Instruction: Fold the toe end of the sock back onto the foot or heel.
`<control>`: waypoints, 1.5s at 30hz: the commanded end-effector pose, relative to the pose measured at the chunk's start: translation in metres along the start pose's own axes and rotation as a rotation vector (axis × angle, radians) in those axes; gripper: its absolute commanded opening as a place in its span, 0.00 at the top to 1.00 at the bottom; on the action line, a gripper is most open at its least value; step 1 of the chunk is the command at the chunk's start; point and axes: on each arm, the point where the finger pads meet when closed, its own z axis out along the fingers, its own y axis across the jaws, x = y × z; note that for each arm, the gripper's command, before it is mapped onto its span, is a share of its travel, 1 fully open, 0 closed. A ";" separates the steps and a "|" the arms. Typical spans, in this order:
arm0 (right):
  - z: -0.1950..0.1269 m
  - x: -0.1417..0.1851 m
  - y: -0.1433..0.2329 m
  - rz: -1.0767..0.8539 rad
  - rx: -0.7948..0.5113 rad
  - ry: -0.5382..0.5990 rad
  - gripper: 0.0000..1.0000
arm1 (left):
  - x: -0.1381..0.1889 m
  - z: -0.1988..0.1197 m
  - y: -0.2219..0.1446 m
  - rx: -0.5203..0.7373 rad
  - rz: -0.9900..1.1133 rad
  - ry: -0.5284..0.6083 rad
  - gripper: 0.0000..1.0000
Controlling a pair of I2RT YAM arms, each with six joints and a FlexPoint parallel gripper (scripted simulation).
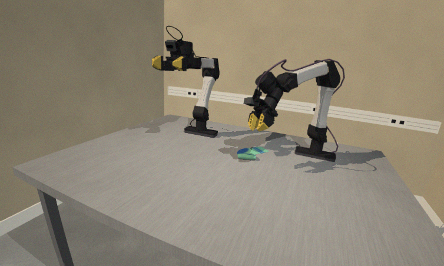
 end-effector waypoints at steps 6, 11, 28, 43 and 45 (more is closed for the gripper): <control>-0.005 -0.018 -0.002 -0.006 0.010 -0.042 0.00 | -0.028 -0.022 0.053 -0.028 -0.135 -0.167 0.61; -0.007 -0.020 -0.002 -0.006 0.010 -0.048 0.00 | -0.038 -0.035 0.084 -0.059 -0.198 -0.247 0.61; -0.007 -0.020 -0.002 -0.006 0.011 -0.049 0.00 | -0.055 -0.093 0.176 -0.189 -0.338 -0.490 0.61; -0.008 -0.022 -0.002 -0.006 0.011 -0.053 0.00 | -0.054 -0.162 0.242 -0.333 -0.406 -0.703 0.61; -0.009 -0.024 -0.002 -0.007 0.011 -0.060 0.00 | -0.053 -0.173 0.250 -0.357 -0.402 -0.734 0.61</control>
